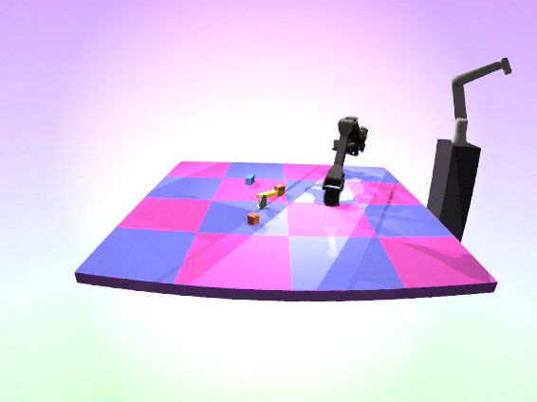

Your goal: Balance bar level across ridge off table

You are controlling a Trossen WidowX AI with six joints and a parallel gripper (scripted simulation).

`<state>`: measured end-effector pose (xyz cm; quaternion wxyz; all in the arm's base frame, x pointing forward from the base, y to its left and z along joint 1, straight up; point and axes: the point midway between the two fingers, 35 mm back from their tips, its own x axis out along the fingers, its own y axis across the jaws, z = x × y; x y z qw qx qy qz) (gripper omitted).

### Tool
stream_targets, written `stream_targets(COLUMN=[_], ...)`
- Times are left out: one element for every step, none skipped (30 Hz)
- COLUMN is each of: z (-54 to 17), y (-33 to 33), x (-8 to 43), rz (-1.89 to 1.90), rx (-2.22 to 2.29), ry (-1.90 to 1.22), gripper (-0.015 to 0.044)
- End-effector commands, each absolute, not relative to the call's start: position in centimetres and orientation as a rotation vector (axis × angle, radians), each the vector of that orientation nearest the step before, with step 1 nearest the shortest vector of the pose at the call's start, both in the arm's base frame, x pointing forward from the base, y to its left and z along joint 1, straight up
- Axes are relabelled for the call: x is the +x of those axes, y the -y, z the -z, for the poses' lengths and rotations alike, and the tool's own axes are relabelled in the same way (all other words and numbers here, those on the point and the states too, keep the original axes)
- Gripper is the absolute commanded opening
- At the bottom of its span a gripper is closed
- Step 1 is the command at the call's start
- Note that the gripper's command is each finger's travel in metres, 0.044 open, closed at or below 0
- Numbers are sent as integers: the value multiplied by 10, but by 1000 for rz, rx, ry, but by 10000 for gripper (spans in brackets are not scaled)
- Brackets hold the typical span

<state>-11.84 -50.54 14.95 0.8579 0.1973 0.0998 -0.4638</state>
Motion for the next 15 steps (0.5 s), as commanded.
stream_targets(z=[-146, -146, -146, -146, -146, -146, -145, -145, -145, -145, -144, -143, -143, -142, -141], y=[507, 507, 507, 507, 507, 506, 506, 505, 505, 504, 503, 502, 501, 500, 498], x=[-87, -79, -72, -65, -58, -50, -43, -36, -29, -22, -15, -8, -1, 6, 13], rz=[936, 928, 920, 912, 903, 895, 887, 879, 870, 861, 851, 842, 832, 822, 812], rx=[440, 447, 454, 461, 468, 475, 481, 487, 490, 492, 493, 495, 496, 497, 498], ry=[-244, -250, -255, -261, -268, -274, -280, -287, -296, -306, -316, -327, -338, -349, -360], gripper=[315, 315, 315, 315, 315, 315, 315, 315, 315, 315, 315, 315, 315, 315, 315])
